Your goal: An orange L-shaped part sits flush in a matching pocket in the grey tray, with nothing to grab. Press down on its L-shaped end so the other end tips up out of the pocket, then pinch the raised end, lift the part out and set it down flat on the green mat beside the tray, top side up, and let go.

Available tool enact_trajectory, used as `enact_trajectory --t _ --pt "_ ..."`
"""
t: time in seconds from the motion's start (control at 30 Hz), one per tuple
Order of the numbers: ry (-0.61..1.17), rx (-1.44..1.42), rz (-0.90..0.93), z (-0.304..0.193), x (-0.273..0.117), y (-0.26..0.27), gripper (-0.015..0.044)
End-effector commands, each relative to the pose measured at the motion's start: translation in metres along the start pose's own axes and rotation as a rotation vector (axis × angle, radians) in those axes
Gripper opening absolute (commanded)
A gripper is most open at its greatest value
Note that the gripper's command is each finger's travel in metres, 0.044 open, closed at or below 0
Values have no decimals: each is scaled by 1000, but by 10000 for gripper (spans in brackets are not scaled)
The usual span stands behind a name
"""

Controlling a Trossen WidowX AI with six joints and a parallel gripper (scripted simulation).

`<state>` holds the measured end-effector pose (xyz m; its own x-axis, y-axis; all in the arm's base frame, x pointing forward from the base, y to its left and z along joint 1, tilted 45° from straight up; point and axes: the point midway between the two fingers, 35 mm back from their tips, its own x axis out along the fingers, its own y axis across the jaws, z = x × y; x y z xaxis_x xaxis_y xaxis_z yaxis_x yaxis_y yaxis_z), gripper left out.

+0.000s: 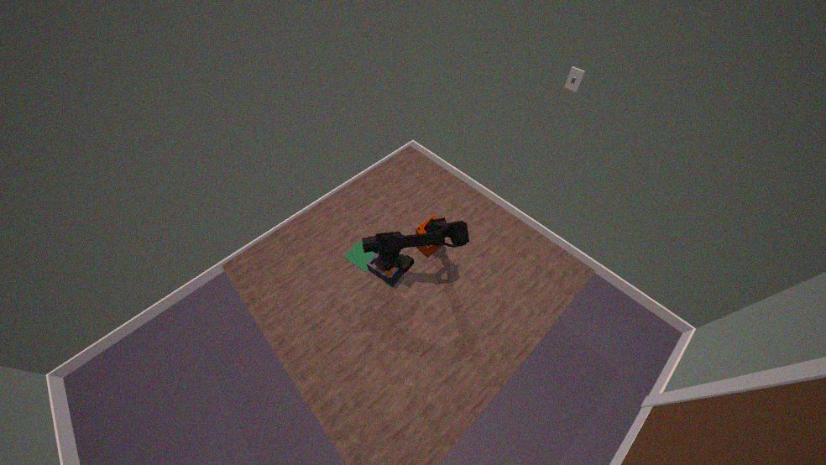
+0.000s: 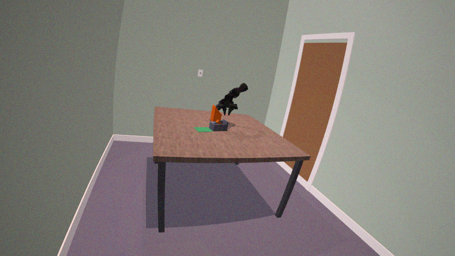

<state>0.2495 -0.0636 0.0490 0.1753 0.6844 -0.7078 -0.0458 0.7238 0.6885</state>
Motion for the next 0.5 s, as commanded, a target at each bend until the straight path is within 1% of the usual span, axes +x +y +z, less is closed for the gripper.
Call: enact_trajectory --t 0.0,0.03,0.1,0.47 --pt "-1 92 -1 1 0 -4 259" --pt "-1 155 -2 2 -1 -7 280" --pt "-1 327 -3 5 -2 -15 280" --pt "-8 1481 -6 13 -5 -72 280"
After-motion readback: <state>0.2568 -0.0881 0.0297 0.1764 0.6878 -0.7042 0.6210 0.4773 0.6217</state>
